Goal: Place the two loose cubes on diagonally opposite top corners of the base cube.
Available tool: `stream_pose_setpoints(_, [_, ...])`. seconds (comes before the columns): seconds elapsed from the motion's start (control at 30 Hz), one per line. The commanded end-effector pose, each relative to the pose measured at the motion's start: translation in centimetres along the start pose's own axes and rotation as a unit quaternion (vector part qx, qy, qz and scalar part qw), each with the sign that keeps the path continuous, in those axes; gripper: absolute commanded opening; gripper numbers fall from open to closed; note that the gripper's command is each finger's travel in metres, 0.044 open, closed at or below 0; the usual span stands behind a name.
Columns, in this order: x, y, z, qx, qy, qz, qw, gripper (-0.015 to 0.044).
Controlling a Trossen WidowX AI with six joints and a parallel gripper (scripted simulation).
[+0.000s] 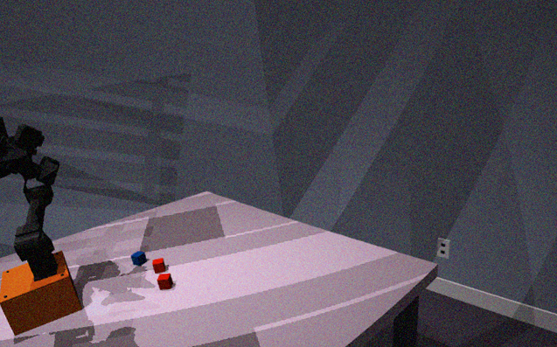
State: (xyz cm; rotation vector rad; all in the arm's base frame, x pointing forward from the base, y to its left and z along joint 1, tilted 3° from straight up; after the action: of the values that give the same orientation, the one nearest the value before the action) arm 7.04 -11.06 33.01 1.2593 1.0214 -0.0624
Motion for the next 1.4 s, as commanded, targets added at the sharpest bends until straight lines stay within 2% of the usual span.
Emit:
stream_pose_setpoints(0.0, [0.0, 0.0, 0.1, 0.0, 0.002, 0.001, 1.0, 0.0374])
stream_pose_setpoints(0.13, [0.0, -0.3, 1.3, 0.006, 0.042, 0.012, 0.999, 0.0269])
stream_pose_setpoints(0.17, [0.0, -0.3, 1.7, 0.008, 0.055, 0.014, 0.998, 0.0265])
stream_pose_setpoints(0.73, [4.7, -0.7, 9.2, 0.053, 0.284, -0.006, 0.957, 0.0265])
stream_pose_setpoints(1.07, [10.9, 0.0, 12.4, 0.079, 0.417, -0.074, 0.902, 0.0265])
stream_pose_setpoints(1.37, [18.0, 0.7, 13.5, 0.093, 0.522, -0.172, 0.83, 0.0265])
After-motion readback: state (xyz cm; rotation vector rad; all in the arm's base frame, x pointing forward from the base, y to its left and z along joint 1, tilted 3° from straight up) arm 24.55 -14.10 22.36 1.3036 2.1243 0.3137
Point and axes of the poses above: the point midway between the two fingers, 35 mm back from their tips, its own z axis out along the fingers, its own x axis across the jaws, y = z × x, the point moved 3 cm from there along -z, back along the fingers, and after that the axes turned 3 degrees about -z, right-handed, at the moved point
